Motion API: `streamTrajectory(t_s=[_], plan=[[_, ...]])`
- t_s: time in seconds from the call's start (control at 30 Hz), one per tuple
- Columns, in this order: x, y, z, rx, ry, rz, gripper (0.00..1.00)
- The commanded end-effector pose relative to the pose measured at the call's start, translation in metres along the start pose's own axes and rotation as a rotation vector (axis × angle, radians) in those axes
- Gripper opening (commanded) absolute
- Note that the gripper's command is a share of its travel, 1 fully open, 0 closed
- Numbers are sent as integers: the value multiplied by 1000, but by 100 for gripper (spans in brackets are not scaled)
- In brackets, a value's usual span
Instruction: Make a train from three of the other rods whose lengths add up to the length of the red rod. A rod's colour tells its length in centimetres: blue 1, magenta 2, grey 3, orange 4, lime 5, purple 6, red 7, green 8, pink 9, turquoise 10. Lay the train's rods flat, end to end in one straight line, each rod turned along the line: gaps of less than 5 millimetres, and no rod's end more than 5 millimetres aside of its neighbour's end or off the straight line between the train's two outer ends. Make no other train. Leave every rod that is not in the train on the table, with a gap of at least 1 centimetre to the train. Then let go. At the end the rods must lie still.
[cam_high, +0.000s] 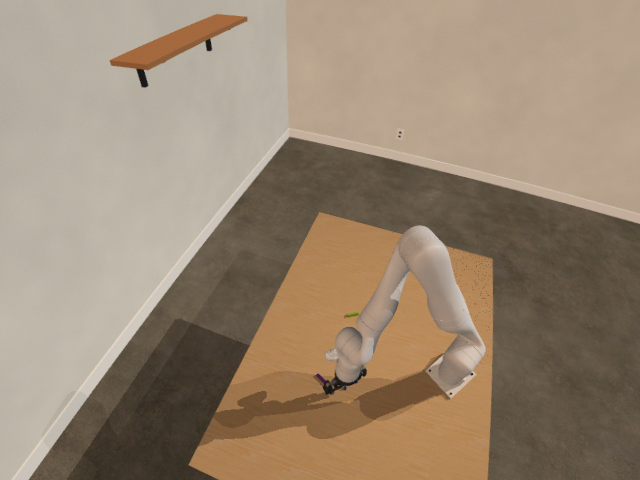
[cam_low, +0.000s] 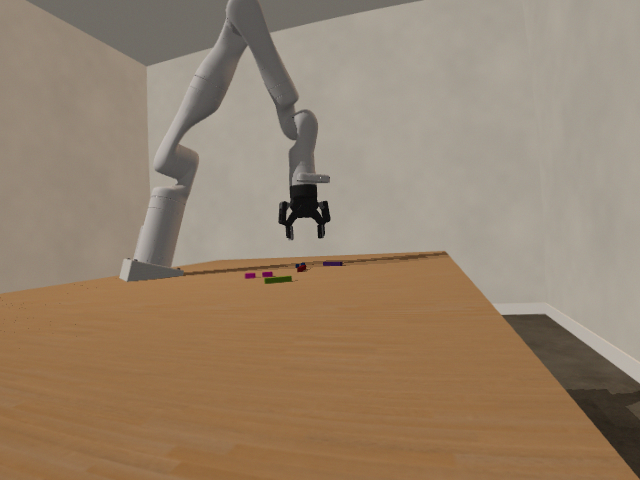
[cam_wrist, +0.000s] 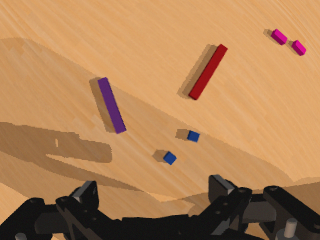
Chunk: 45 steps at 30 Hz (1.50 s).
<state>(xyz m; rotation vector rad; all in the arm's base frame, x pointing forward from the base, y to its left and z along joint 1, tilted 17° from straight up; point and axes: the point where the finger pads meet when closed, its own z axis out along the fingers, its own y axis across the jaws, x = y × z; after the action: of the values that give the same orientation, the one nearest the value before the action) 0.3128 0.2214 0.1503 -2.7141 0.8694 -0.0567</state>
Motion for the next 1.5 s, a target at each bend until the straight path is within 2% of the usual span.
streamTrajectory(t_s=[0.0, 0.2, 0.27, 0.53, 0.77, 1.0, 1.47], plan=[[3, 1, 0, 0, 1, 11, 100], [32, 20, 1, -8, 5, 139, 100], [32, 20, 1, -8, 5, 139, 100], [95, 77, 1, -13, 7, 467, 100], [132, 126, -1, -3, 4, 716, 100], [140, 139, -2, 1, 3, 782, 100], [141, 140, -2, 2, 3, 786, 100]])
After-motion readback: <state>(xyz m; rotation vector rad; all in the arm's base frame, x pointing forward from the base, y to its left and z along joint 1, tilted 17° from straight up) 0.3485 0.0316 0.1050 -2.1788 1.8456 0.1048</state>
